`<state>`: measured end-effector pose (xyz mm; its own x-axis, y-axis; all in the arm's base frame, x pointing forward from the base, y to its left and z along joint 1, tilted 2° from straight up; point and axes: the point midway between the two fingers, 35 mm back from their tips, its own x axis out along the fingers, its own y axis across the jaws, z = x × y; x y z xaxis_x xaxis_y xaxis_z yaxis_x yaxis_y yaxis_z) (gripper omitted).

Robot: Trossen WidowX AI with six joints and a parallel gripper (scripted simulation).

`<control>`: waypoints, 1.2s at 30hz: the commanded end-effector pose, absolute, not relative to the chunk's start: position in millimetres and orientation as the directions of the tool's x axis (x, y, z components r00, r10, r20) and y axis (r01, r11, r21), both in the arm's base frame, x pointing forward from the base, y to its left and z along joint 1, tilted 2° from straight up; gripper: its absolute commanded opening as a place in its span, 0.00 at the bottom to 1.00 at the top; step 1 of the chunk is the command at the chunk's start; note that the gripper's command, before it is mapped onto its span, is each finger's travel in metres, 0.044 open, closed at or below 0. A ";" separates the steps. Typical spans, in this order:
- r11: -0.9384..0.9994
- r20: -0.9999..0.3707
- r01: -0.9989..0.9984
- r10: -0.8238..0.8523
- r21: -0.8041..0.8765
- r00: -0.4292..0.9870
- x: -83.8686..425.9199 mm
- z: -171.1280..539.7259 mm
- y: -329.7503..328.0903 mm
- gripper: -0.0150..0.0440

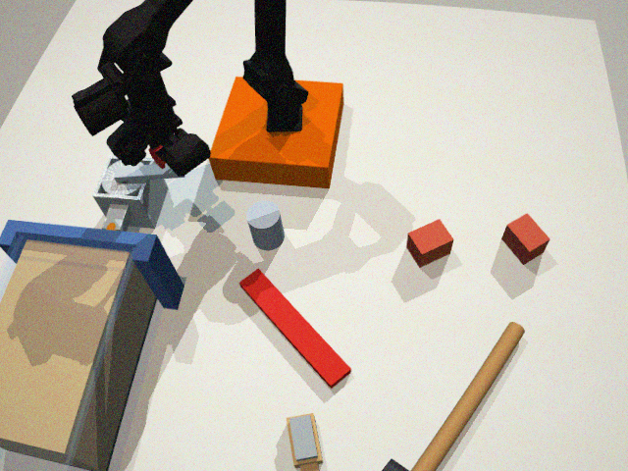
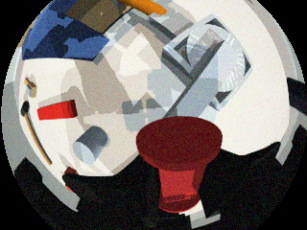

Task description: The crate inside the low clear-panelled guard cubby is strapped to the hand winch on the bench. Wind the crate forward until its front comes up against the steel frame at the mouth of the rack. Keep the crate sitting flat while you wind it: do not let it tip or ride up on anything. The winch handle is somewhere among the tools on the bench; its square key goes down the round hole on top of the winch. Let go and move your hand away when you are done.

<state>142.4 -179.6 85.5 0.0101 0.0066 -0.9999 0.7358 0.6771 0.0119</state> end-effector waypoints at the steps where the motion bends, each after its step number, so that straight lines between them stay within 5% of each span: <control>1: 0.673 -1.000 0.740 0.001 -0.008 -0.012 129.1 87.6 -179.4 0.25; 19: 0.686 -1.000 0.727 0.015 0.023 0.017 119.0 85.3 -183.1 0.25; 36: 0.686 -1.000 0.727 0.015 0.023 0.017 118.5 85.3 -183.3 1.00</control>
<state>119.2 -183.4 85.4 0.0217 0.0152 -0.9996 0.7271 0.6860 0.0262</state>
